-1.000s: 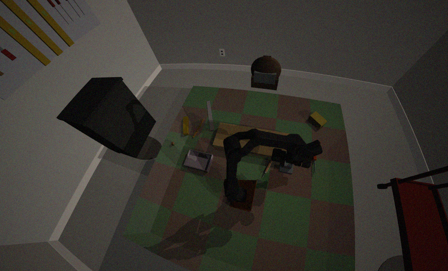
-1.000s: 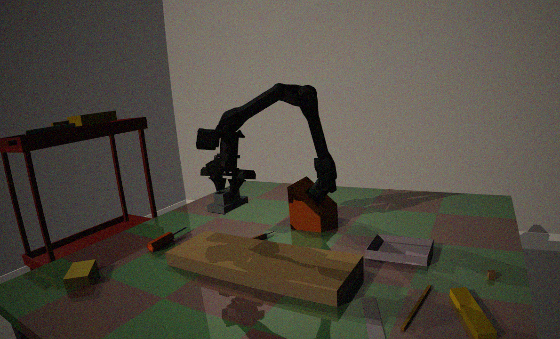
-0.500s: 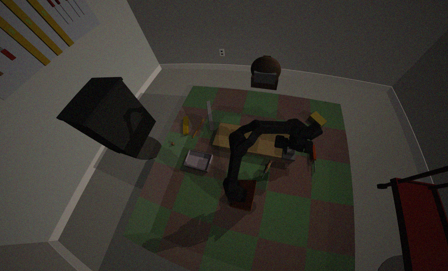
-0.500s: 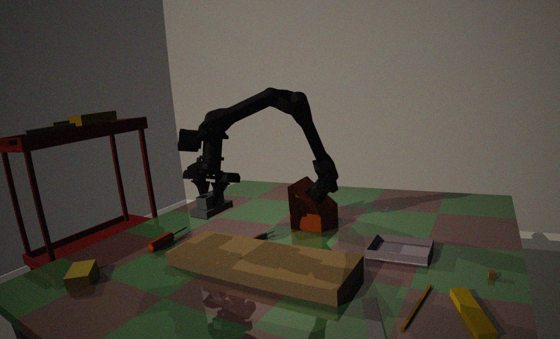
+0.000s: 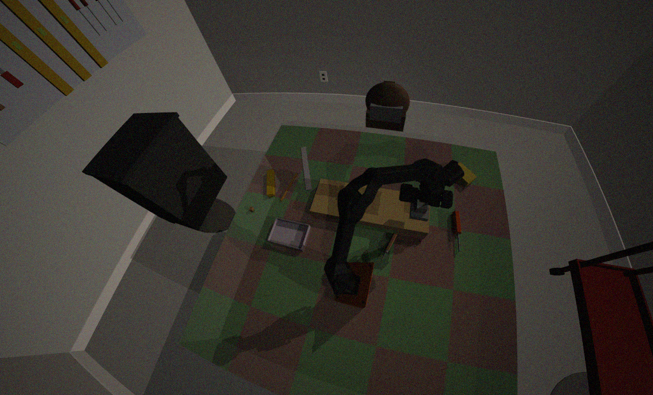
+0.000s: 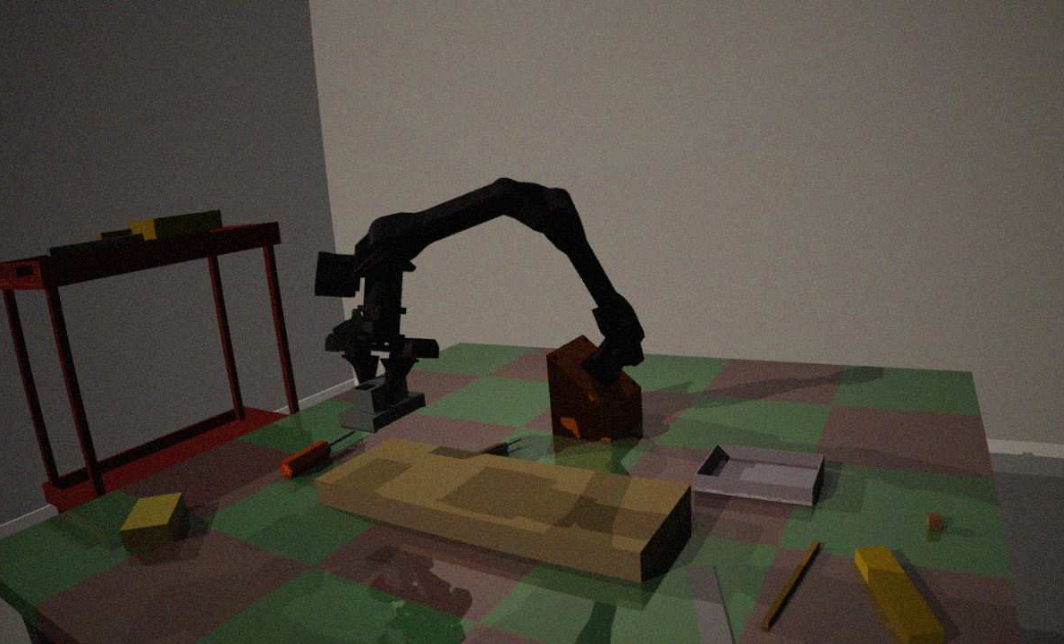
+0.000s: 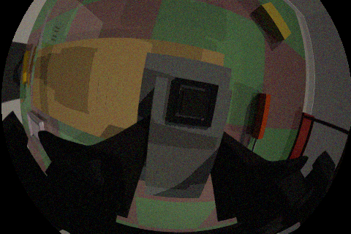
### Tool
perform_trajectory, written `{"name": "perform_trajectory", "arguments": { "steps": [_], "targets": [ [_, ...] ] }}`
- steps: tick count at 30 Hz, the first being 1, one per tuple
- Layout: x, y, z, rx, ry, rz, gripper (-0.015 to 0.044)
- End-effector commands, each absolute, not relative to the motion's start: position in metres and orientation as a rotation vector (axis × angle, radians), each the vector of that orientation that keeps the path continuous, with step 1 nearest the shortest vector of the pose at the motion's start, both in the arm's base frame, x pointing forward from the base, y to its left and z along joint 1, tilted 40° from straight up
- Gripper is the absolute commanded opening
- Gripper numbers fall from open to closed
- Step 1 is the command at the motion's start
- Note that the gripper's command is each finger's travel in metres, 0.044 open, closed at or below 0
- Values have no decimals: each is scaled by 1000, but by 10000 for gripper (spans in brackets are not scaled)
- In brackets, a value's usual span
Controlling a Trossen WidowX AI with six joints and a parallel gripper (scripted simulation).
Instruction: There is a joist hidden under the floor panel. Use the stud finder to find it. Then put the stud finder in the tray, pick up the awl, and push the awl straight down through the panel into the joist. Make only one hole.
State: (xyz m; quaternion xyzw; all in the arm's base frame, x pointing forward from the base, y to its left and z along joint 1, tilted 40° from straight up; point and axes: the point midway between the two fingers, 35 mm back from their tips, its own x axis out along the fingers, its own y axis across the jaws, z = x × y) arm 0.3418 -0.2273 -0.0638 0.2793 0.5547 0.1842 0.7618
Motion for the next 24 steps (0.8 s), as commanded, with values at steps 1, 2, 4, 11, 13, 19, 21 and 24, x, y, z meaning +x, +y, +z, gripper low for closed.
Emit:
{"name": "perform_trajectory", "arguments": {
  "steps": [1, 2, 4, 11, 13, 19, 21, 24],
  "targets": [
    [344, -229, -65, 616, 1201, 393, 0],
    [344, -228, -66, 616, 1201, 393, 0],
    [345, -226, -69, 616, 1201, 393, 0],
    [346, -219, -80, 616, 1201, 393, 0],
    [347, -217, -83, 616, 1201, 393, 0],
    [348, -210, -92, 616, 1200, 393, 0],
    [348, -208, -95, 616, 1200, 393, 0],
    [348, -204, -99, 616, 1200, 393, 0]
  ]
}}
